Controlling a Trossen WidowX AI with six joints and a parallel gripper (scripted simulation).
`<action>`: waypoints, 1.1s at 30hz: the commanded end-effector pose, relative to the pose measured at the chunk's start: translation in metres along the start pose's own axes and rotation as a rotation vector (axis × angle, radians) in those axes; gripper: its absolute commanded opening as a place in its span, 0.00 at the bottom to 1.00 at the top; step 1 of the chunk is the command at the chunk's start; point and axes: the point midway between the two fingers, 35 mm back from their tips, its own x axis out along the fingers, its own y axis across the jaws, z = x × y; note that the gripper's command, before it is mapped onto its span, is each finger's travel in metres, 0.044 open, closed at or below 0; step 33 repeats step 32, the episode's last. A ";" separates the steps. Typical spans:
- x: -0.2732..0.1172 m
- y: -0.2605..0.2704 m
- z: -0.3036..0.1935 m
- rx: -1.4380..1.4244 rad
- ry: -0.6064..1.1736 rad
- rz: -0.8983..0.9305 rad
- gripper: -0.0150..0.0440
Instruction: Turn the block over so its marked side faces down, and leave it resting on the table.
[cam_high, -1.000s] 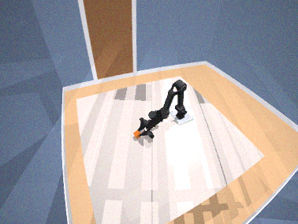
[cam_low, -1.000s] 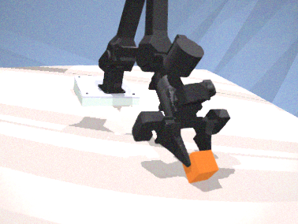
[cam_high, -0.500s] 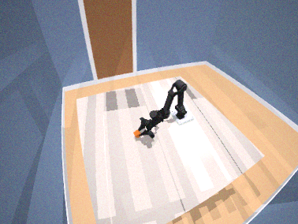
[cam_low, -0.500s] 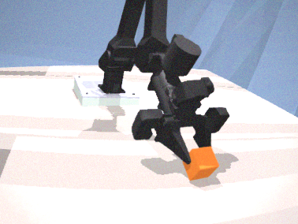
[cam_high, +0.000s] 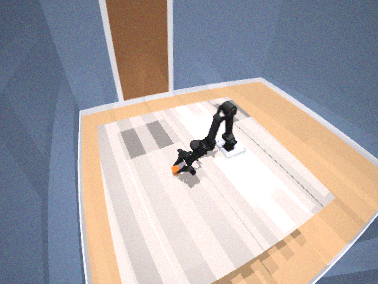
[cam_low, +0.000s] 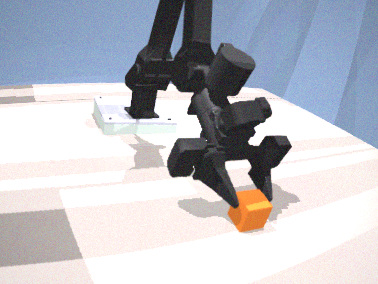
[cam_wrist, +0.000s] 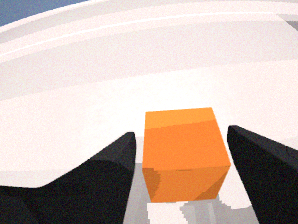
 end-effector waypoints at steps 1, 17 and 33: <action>0.000 0.000 0.000 -0.004 -0.001 -0.003 0.88; 0.000 0.000 0.000 -0.004 -0.001 -0.003 1.00; 0.000 0.000 0.000 -0.004 -0.001 -0.003 1.00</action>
